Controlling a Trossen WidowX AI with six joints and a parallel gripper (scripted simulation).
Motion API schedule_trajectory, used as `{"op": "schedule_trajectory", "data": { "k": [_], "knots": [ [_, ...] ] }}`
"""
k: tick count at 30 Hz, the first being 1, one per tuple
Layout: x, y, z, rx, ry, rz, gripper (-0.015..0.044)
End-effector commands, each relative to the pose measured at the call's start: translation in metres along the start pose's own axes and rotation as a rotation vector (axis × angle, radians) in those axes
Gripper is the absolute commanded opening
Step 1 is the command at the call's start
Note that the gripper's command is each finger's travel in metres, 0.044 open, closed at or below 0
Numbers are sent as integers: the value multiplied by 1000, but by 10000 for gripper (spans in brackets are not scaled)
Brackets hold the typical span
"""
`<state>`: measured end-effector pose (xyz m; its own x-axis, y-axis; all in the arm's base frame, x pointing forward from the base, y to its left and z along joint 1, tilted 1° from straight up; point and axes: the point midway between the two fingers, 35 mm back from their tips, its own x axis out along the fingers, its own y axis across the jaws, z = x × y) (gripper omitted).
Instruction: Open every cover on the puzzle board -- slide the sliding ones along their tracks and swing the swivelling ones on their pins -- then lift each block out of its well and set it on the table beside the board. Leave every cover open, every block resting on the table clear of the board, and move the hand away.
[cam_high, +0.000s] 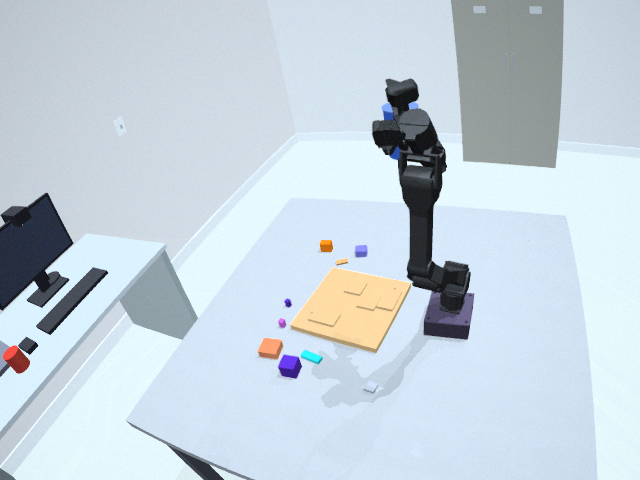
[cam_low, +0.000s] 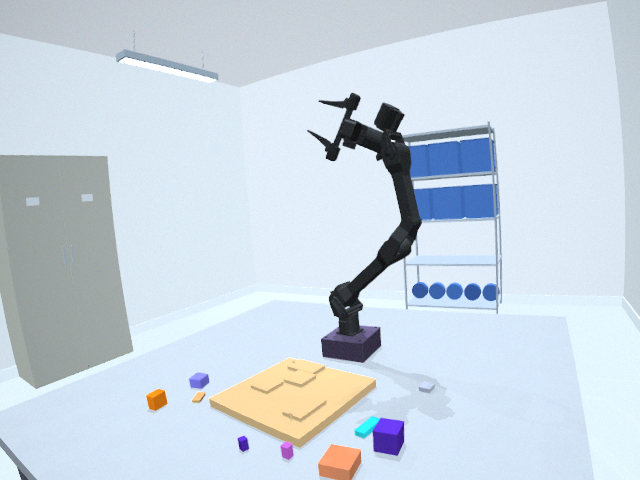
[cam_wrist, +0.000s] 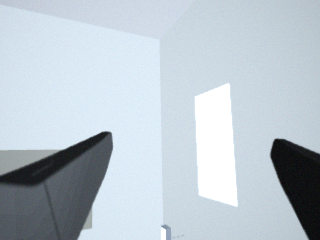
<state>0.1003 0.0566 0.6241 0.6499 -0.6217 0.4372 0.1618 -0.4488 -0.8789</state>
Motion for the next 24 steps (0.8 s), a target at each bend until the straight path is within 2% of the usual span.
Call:
{"op": "schedule_trajectory", "data": {
  "k": [1, 15, 24],
  "knots": [
    [0, 0, 0, 2, 0, 1, 374],
    [26, 29, -38, 247, -28, 86, 6],
    [48, 57, -58, 413, -42, 165, 0]
  ]
}}
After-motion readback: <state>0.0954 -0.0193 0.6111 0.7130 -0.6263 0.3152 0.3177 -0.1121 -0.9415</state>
